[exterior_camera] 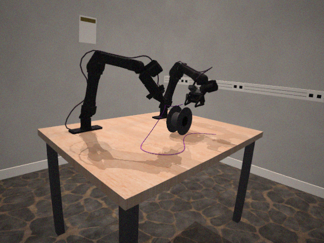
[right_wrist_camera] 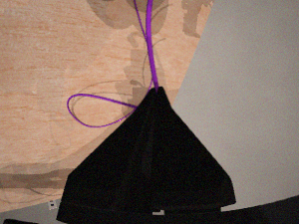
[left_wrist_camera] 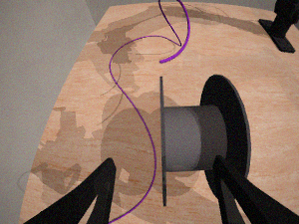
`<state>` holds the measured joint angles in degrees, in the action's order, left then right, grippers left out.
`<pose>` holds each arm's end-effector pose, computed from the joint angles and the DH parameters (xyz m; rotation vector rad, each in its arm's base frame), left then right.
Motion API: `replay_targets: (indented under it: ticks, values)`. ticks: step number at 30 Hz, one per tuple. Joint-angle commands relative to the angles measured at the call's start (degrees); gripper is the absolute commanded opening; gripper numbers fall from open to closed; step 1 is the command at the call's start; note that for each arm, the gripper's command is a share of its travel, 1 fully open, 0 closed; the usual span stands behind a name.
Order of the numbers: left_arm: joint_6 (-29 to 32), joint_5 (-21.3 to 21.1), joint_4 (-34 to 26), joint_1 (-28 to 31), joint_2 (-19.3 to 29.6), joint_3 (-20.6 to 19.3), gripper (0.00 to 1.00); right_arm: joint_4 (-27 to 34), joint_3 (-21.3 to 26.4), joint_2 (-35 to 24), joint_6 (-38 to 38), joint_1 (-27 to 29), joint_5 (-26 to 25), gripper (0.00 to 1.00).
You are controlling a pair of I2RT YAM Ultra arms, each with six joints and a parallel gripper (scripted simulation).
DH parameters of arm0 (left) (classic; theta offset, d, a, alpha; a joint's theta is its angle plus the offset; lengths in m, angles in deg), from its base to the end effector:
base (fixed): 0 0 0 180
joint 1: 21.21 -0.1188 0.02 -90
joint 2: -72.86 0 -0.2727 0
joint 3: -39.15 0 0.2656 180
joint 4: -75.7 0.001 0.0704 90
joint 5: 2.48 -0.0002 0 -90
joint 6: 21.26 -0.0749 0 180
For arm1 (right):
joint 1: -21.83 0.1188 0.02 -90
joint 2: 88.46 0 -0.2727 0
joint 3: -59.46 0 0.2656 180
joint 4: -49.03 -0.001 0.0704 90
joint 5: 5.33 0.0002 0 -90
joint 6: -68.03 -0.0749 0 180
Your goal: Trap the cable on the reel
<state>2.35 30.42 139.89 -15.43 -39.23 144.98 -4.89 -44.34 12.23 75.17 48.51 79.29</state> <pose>0.4152 -0.1042 0.2378 1.4789 1.6751 -0.8516 0.3782 0.1990 0.2887 -2.2244 1.1398 -0.4173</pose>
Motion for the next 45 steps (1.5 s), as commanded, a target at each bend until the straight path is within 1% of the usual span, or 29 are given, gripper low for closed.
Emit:
replay_targets:
  ticks: [1, 3, 8, 9, 10, 14, 18, 19, 20, 22, 26, 29, 30, 32, 36, 41, 42, 43, 45]
  values:
    - [0.33, -1.16, 0.73, 0.05, 0.75, 1.33, 0.75, -0.64, -1.94, 1.17, -2.03, 2.4, 1.21, 0.0]
    - [0.34, -1.16, 0.74, 0.06, 0.81, 1.33, 0.75, -0.6, -2.27, 1.2, -2.53, 3.02, 1.62, 0.0]
    - [0.37, -1.16, 0.75, 0.09, 0.9, 1.32, 0.75, -0.85, -2.6, 0.35, -2.45, 1.65, 1.6, 0.0]
    - [0.38, -1.16, 0.75, 0.09, 0.93, 1.31, 0.75, -0.87, -2.8, 1.47, -2.54, 1.86, 1.67, 0.0]
    - [0.39, -1.16, 0.76, 0.1, 0.96, 1.31, 0.75, -0.82, -3.06, 2.51, -2.79, 3.34, 1.9, 0.0]
    - [0.42, -1.16, 0.77, 0.13, 1.08, 1.3, 0.75, -0.83, -4.43, 3.24, -4.29, 5.32, 3.07, 0.0]
    - [0.44, -1.16, 0.78, 0.16, 1.2, 1.28, 0.75, -1.29, -5.46, 2.21, -4.41, 4.73, 3.22, 0.0]
    - [0.44, -1.16, 0.79, 0.16, 1.23, 1.28, 0.75, -1.42, -5.42, 3.61, -4.49, 4.37, 3.3, 0.0]
    - [0.44, -1.16, 0.79, 0.17, 1.26, 1.28, 0.75, -1.47, -5.84, 4.31, -4.71, 5.75, 3.49, 0.0]
    - [0.45, -1.16, 0.79, 0.18, 1.32, 1.27, 0.75, -1.49, -6.64, 4.8, -5.43, 6.8, 4.1, 0.0]
    - [0.45, -1.16, 0.8, 0.2, 1.38, 1.26, 0.75, -1.59, -7.27, 5.02, -5.94, 7.46, 4.52, 0.0]
    - [0.45, -1.16, 0.81, 0.22, 1.46, 1.25, 0.75, -1.65, -7.76, 3.73, -5.97, 6.78, 4.34, 0.0]
    - [0.46, -1.16, 0.81, 0.23, 1.49, 1.25, 0.75, -1.72, -7.39, 4.2, -6.0, 6.32, 4.42, 0.0]
    - [0.46, -1.16, 0.81, 0.24, 1.55, 1.24, 0.75, -1.7, -7.9, 6.18, -6.42, 8.31, 4.8, 0.0]
    - [0.47, -1.16, 0.82, 0.27, 1.67, 1.22, 0.75, -1.77, -9.56, 7.39, -7.86, 10.01, 6.1, 0.0]
    - [0.47, -1.16, 0.83, 0.29, 1.76, 1.21, 0.75, -2.08, -9.99, 6.42, -7.99, 9.71, 6.23, 0.0]
    - [0.46, -1.16, 0.83, 0.3, 1.79, 1.21, 0.75, -2.2, -10.14, 6.19, -7.96, 8.74, 6.22, 0.0]
    - [0.47, -1.16, 0.84, 0.3, 1.82, 1.2, 0.75, -2.33, -10.53, 7.72, -8.01, 9.0, 6.26, 0.0]
    - [0.48, -1.16, 0.84, 0.32, 1.88, 1.2, 0.75, -2.59, -11.67, 8.7, -8.53, 11.01, 6.47, 0.0]
